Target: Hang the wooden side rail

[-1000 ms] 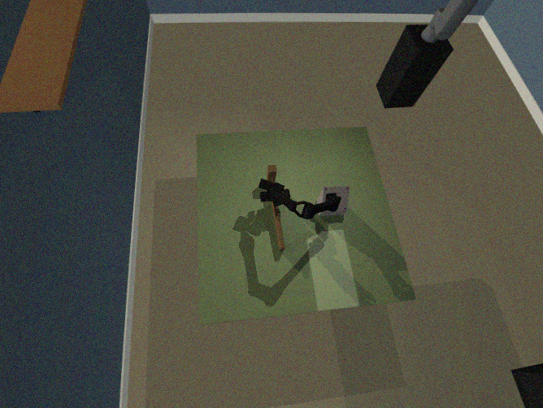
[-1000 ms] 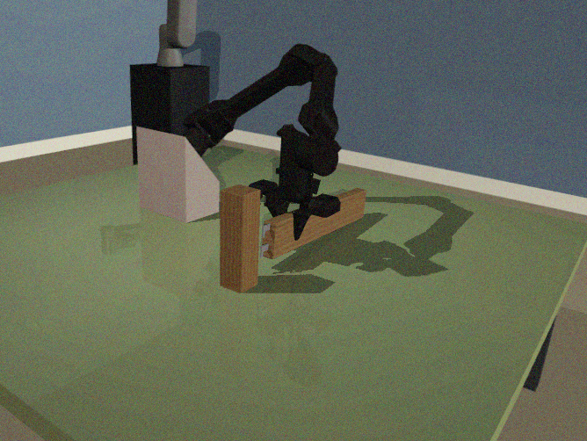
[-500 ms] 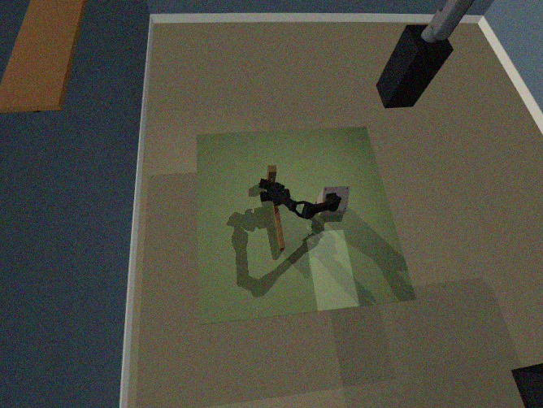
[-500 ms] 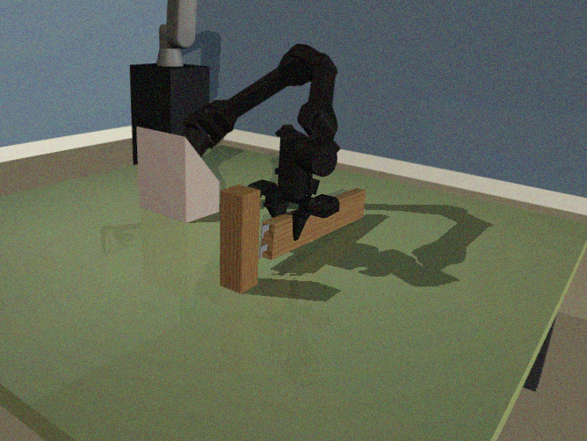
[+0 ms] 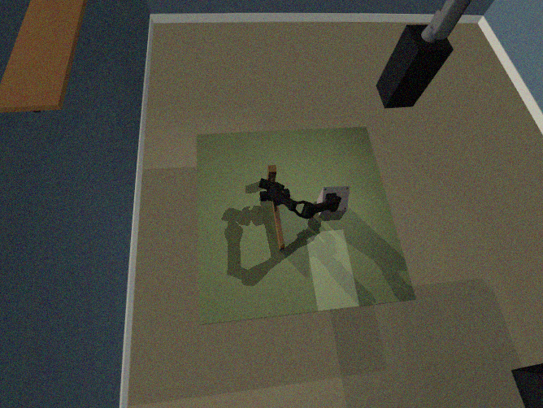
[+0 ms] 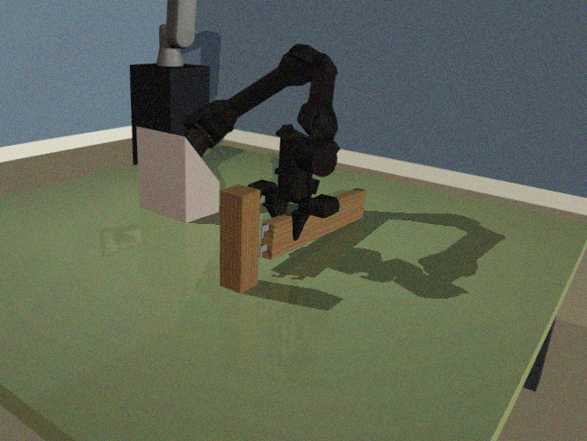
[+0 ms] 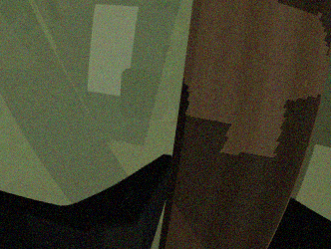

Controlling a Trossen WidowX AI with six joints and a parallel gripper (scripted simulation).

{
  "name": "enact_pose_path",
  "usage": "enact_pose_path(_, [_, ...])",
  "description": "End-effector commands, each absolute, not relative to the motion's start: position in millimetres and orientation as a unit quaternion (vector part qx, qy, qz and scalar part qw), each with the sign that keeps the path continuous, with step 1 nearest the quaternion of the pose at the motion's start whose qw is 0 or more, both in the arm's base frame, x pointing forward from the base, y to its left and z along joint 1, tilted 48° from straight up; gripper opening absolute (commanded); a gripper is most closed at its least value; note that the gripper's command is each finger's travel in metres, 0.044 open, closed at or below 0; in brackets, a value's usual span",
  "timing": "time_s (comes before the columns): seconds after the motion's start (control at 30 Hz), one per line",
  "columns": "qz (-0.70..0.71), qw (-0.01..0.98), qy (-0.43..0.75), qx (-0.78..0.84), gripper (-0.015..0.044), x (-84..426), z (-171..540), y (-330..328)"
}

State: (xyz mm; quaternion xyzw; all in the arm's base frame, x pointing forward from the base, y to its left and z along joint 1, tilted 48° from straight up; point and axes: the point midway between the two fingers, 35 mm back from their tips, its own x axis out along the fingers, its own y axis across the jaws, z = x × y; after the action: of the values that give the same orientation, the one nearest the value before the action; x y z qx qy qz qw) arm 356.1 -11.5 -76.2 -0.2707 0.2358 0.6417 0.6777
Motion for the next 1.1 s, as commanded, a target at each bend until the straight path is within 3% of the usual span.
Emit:
enact_pose_path(0.0, [0.637,0.681,0.235,-0.273,0.0000,357.8,-75.6,-17.2])
enact_pose_path(1.07, [0.637,0.681,0.235,-0.273,0.0000,356.0,-79.3,-18.2])
